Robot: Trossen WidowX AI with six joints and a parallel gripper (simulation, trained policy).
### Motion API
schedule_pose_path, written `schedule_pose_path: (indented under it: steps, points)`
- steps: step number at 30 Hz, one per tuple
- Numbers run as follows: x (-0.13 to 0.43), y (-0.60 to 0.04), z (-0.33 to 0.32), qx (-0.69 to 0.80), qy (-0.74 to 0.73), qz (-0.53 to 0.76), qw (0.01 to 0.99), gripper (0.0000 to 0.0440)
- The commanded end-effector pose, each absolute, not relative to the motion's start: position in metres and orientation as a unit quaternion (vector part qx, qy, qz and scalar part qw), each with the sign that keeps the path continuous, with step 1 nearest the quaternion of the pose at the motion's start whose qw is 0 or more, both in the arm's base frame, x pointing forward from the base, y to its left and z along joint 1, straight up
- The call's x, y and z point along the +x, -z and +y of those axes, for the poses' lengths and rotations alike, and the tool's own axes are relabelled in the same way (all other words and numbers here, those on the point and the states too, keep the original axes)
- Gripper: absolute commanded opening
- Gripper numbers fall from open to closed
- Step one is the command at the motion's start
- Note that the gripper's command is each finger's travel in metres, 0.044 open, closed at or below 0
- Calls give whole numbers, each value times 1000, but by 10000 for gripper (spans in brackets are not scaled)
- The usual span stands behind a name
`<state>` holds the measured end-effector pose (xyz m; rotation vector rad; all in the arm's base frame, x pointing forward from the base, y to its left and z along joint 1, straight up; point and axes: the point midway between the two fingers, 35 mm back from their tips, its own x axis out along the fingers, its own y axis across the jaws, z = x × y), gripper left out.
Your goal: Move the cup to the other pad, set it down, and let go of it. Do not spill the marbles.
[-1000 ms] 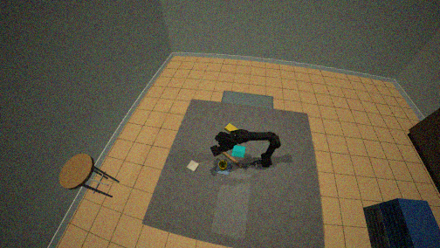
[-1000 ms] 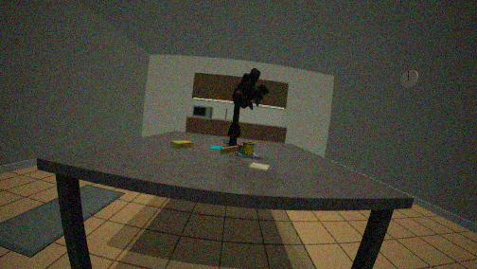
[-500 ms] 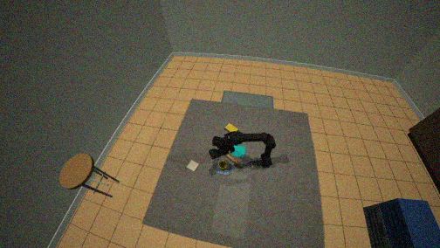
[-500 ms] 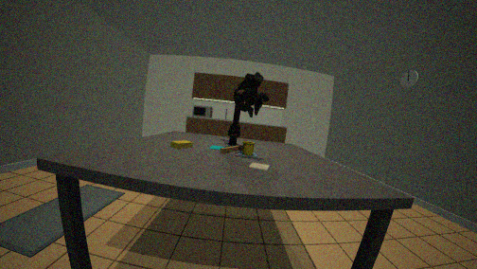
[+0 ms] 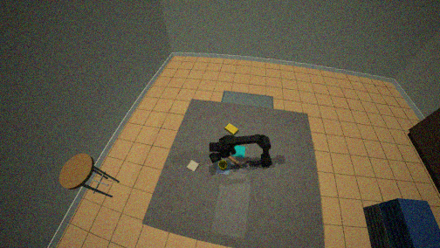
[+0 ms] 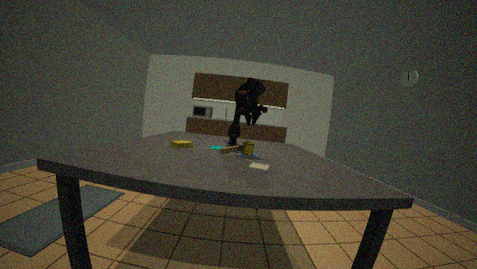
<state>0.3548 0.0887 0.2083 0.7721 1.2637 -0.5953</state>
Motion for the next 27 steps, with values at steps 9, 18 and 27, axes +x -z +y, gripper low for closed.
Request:
schedule_pose_path:
  steps: [9, 18, 27]
  points:
    - [344, -167, 82, 304, 329, 609, 654, 164]
    - [338, -136, 79, 288, 360, 621, 633, 178]
    - [335, -107, 77, 275, 377, 631, 620, 190]
